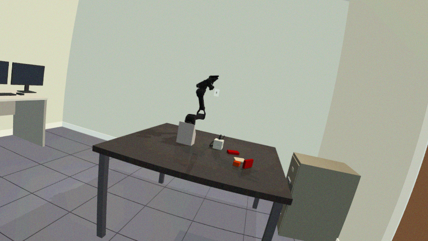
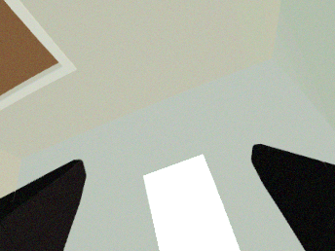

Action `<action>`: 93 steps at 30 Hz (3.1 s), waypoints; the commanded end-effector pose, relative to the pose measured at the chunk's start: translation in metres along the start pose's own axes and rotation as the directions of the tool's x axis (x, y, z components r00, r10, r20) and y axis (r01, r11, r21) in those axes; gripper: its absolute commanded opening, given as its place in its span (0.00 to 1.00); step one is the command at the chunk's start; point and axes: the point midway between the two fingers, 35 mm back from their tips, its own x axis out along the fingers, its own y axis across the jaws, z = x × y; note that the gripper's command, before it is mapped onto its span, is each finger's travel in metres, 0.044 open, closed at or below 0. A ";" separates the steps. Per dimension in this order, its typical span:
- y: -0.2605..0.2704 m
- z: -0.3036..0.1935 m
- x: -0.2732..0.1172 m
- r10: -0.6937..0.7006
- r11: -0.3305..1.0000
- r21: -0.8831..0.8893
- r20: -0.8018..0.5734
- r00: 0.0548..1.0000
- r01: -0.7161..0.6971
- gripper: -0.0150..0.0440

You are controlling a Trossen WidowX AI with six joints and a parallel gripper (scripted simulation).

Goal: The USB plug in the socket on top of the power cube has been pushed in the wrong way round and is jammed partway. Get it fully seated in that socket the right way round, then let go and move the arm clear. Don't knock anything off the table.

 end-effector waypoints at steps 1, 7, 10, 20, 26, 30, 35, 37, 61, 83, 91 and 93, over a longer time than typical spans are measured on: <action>0.059 -0.006 0.034 0.085 0.781 0.615 0.068 0.994 -0.108 1.00; 0.126 0.016 0.064 0.215 0.292 0.919 0.207 0.955 -0.265 1.00; 0.160 0.038 0.077 0.279 -0.003 0.950 0.300 0.912 -0.312 1.00; 0.258 0.154 0.082 0.448 -0.780 0.621 0.645 0.620 -0.082 1.00; 0.295 0.236 0.050 0.488 -0.859 0.383 0.813 0.318 0.340 1.00; 0.308 0.284 0.015 0.478 -0.702 0.326 0.875 0.079 0.633 1.00; 0.309 0.335 -0.037 0.419 -0.335 0.387 0.878 -0.232 0.859 1.00; 0.306 0.351 -0.059 0.384 -0.155 0.438 0.852 -0.354 0.885 1.00; 0.305 0.376 -0.099 0.309 0.186 0.533 0.766 -0.564 0.825 1.00; 0.311 0.393 -0.112 0.308 0.186 0.533 0.766 -0.564 0.825 1.00; 0.313 0.396 -0.114 0.308 0.185 0.533 0.766 -0.564 0.825 1.00; 0.312 0.395 -0.112 0.312 0.177 0.535 0.766 -0.563 0.826 0.91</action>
